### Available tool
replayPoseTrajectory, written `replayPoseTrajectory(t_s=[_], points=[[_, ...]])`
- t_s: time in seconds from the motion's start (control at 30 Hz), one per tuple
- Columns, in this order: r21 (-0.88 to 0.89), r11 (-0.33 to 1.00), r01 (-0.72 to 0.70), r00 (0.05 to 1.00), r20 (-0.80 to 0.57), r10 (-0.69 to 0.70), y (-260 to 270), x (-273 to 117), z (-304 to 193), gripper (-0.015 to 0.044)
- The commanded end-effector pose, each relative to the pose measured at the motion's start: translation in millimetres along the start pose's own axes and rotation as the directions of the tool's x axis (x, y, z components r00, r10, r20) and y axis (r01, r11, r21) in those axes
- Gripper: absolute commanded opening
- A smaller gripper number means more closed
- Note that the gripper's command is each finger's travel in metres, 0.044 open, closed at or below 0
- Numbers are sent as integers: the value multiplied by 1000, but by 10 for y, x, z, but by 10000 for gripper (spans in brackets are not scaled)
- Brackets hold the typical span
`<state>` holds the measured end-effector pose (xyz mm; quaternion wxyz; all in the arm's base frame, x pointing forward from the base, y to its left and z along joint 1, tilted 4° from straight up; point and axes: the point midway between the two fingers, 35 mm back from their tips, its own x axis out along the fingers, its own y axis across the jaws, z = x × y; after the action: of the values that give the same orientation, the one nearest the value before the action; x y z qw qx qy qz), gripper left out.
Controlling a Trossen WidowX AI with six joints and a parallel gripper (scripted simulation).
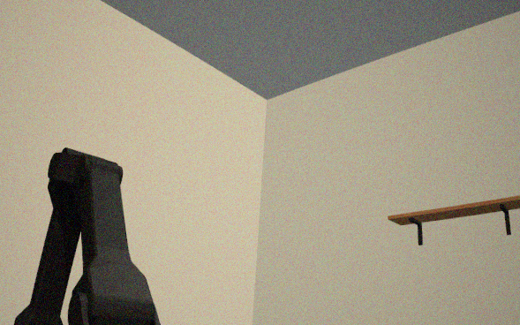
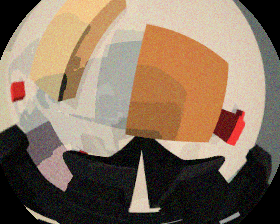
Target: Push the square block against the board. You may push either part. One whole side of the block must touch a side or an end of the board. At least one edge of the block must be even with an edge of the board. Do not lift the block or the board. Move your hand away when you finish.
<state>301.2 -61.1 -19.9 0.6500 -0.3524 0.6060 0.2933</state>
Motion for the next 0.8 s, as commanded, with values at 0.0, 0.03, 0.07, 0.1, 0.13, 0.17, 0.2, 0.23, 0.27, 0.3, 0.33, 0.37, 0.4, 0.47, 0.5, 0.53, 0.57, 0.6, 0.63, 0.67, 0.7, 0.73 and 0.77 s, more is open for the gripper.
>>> replayPoseTrajectory(t_s=[0.0, 0.03, 0.07, 0.1, 0.13, 0.17, 0.2, 0.23, 0.27, 0.3, 0.33, 0.37, 0.4, 0.47, 0.5, 0.53, 0.57, 0.6, 0.63, 0.67, 0.7, 0.73, 0.77], points=[[-2, 1000, -7, 1000, 4, 7, 1, 21, 66, 0], [-2, 1000, -7, 1000, 4, 7, 0, 20, 75, 0], [-2, 1000, -7, 1000, 4, 7, -1, 20, 85, 0], [-2, 1000, -7, 1000, 4, 7, -2, 20, 94, 0], [-2, 1000, -7, 1000, 4, 7, -4, 20, 103, 0], [-2, 1000, -7, 1000, 4, 7, -5, 20, 113, 0], [-2, 1000, -7, 1000, 4, 7, -6, 20, 122, 0], [-2, 1000, -7, 1000, 4, 7, -7, 19, 132, 0], [-2, 1000, -7, 1000, 4, 7, -9, 19, 141, 0], [-2, 1000, -7, 1000, 5, 7, -10, 19, 151, 0], [-2, 1000, -7, 1000, 5, 7, -11, 19, 161, 0], [-2, 1000, -7, 1000, 5, 7, -13, 19, 170, 0], [-2, 1000, -7, 1000, 5, 7, -14, 18, 180, 0], [-2, 1000, -7, 1000, 5, 7, -17, 18, 199, 0], [-2, 1000, -7, 1000, 5, 7, -18, 18, 208, 0], [-2, 1000, -7, 1000, 5, 7, -20, 18, 218, 0], [-2, 1000, -7, 1000, 5, 7, -21, 17, 227, 0], [-2, 1000, -7, 1000, 5, 7, -22, 17, 237, 0], [-2, 1000, -7, 1000, 5, 7, -24, 17, 246, 0], [-2, 1000, -7, 1000, 5, 7, -25, 17, 256, 0], [-2, 1000, -7, 1000, 5, 7, -27, 17, 265, 0], [-2, 1000, -7, 1000, 6, 7, -29, 16, 275, 0], [-2, 1000, -7, 1000, 6, 7, -30, 16, 284, 0]])
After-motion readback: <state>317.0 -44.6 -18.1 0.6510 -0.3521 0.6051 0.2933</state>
